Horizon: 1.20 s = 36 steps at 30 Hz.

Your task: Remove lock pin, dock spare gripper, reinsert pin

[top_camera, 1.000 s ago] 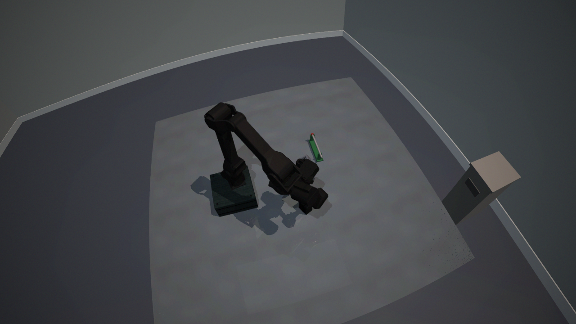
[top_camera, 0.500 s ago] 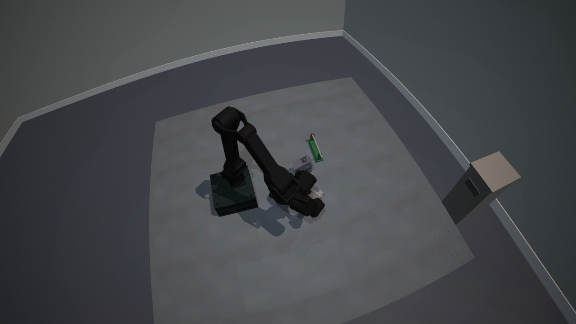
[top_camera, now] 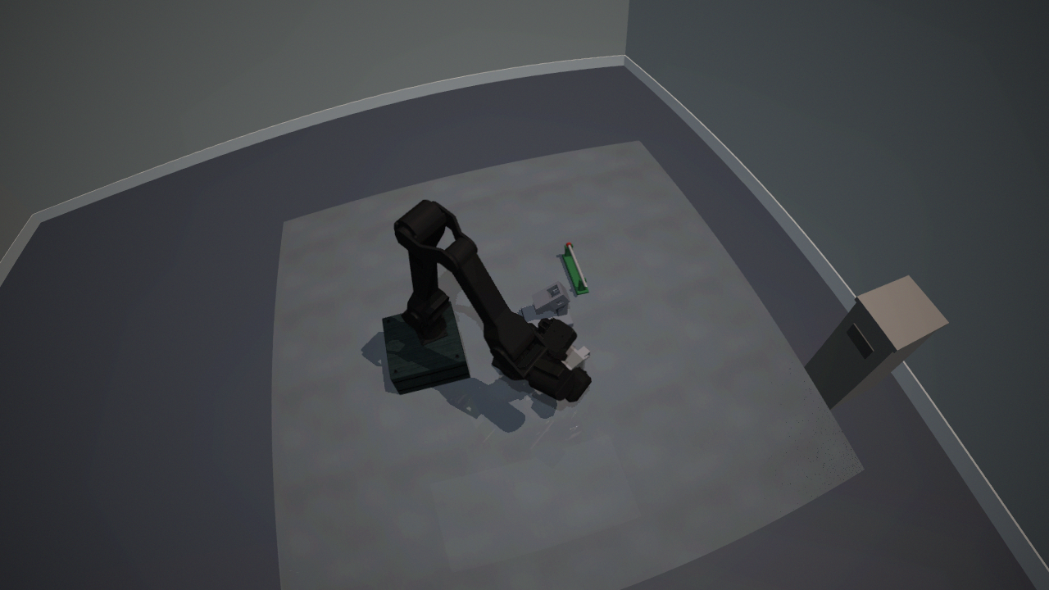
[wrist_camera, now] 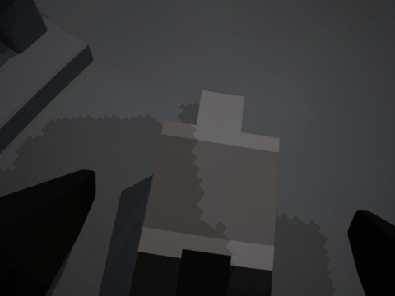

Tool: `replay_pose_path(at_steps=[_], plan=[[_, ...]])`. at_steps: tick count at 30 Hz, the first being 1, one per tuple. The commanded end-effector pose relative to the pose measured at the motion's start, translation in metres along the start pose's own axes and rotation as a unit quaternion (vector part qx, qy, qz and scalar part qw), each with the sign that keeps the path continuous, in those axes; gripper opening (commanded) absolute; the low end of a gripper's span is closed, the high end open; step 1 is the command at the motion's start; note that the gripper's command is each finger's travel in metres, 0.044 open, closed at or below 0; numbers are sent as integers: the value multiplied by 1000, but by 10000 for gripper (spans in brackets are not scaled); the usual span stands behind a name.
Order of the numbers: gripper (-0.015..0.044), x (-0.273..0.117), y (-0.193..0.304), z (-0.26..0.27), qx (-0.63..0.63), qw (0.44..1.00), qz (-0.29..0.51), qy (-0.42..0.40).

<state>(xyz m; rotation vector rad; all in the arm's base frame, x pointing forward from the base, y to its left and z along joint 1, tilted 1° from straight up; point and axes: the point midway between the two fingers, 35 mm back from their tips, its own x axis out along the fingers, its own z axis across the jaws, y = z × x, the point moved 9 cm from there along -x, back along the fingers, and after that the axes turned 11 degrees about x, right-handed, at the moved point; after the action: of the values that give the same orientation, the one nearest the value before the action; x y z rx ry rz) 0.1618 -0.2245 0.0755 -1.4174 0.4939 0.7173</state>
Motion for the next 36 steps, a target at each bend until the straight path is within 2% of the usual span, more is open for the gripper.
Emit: replay_pose_path(at_steps=[1, 24, 33, 36], plan=[[440, 6, 6, 0, 3, 1000, 1, -3], [440, 27, 30, -2, 4, 1000, 1, -4], [204, 27, 30, -2, 4, 1000, 1, -4], [184, 27, 30, -2, 4, 1000, 1, -4]])
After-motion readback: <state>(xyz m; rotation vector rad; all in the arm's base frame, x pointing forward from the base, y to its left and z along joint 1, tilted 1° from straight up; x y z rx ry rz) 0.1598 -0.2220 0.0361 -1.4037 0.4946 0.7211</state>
